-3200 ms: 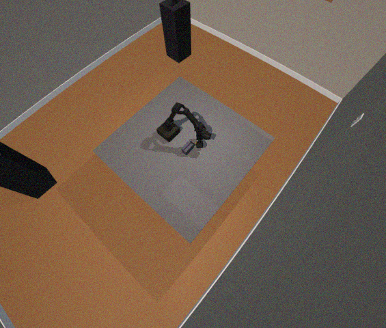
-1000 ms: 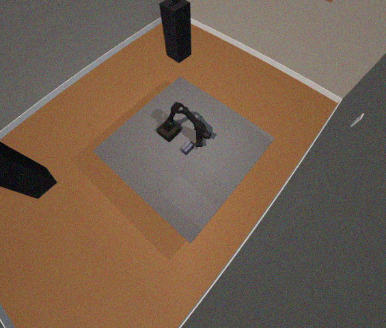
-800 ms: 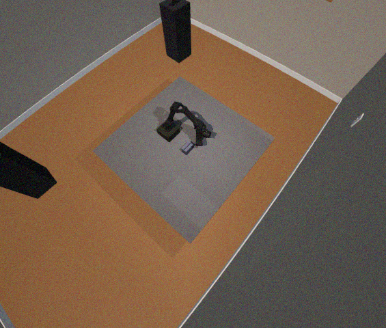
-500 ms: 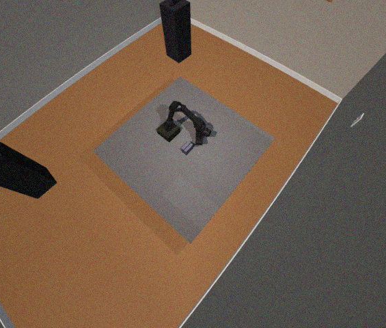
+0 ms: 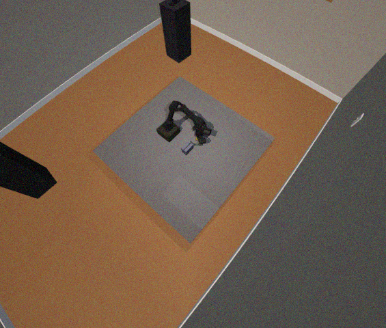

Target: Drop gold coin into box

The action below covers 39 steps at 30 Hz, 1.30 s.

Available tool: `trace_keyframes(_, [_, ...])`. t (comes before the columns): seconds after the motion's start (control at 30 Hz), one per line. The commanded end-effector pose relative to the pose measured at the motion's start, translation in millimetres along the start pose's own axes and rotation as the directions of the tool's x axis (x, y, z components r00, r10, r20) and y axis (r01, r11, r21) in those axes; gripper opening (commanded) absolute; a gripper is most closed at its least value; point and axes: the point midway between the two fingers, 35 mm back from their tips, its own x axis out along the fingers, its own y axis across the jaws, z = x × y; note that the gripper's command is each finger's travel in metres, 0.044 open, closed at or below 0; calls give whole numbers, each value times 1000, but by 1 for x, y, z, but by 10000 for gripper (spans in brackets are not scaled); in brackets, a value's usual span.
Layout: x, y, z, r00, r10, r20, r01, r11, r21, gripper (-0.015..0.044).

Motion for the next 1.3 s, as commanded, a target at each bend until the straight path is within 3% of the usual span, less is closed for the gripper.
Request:
trace_keyframes(0.0, [-1,1,2,1000,-3,0,3,992,-128,0])
trace_keyframes(0.37, [-2,4,6,1000,-3,0,3,885,-466,0])
trace_keyframes(1.27, [-3,-12,-45,1000,-6,-4,3,882,-471,0])
